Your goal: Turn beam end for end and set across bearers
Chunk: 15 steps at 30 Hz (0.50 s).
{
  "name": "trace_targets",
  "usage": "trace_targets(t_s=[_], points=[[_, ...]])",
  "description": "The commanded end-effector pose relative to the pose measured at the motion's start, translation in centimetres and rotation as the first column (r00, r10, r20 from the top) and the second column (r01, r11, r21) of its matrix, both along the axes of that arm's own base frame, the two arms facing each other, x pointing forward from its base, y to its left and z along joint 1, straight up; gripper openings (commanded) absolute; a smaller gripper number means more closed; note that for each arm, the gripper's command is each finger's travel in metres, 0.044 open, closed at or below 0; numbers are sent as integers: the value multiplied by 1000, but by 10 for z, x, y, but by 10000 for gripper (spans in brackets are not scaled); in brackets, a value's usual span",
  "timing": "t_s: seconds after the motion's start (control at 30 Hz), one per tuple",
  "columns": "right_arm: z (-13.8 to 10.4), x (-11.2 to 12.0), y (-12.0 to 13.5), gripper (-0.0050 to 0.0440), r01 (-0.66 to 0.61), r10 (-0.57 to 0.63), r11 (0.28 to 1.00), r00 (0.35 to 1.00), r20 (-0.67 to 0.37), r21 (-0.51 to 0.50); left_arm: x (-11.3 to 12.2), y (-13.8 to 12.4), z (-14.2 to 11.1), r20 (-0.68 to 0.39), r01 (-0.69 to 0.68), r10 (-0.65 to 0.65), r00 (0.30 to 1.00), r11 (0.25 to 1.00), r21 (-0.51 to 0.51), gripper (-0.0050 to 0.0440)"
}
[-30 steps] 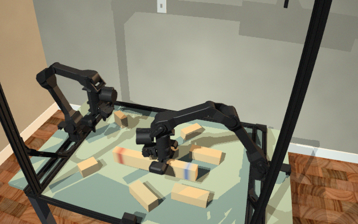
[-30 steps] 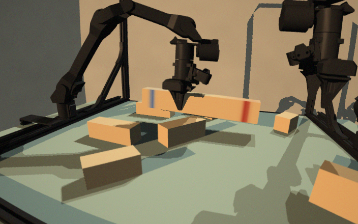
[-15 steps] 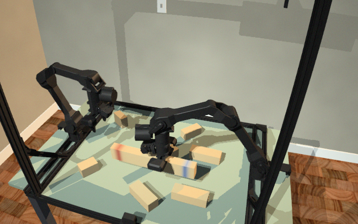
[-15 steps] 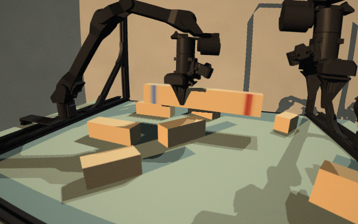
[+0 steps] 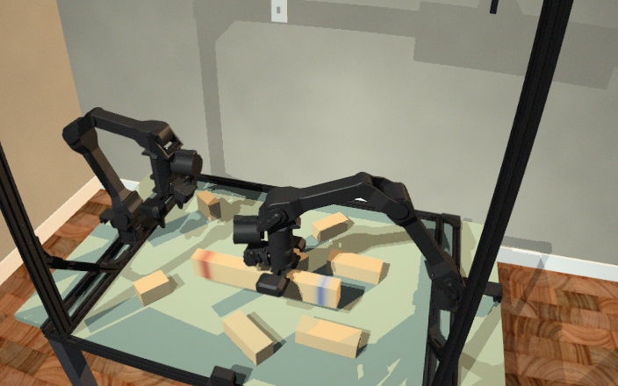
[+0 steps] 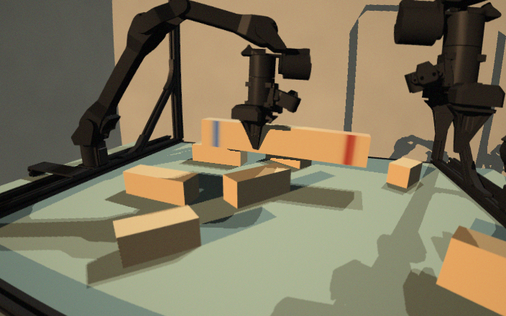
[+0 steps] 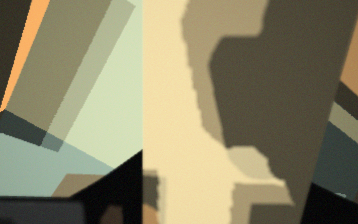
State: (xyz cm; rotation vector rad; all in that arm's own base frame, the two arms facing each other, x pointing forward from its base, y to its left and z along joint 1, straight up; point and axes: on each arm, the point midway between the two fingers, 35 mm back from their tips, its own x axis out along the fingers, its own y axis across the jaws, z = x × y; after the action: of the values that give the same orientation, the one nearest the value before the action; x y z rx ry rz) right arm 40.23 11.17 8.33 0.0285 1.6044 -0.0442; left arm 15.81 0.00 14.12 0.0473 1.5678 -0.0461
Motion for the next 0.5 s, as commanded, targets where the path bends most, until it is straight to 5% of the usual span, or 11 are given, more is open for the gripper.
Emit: trace_targets(t_s=[0.0,0.47], points=[[11,1,0,0,-12,12,1000,999,34,9,-1,0,0,-2,2,-2,1000,1000,-1,440],[12,-3,-3,0,-97,97,995,995,34,9,-1,0,0,-2,2,-2,1000,1000,-1,440]])
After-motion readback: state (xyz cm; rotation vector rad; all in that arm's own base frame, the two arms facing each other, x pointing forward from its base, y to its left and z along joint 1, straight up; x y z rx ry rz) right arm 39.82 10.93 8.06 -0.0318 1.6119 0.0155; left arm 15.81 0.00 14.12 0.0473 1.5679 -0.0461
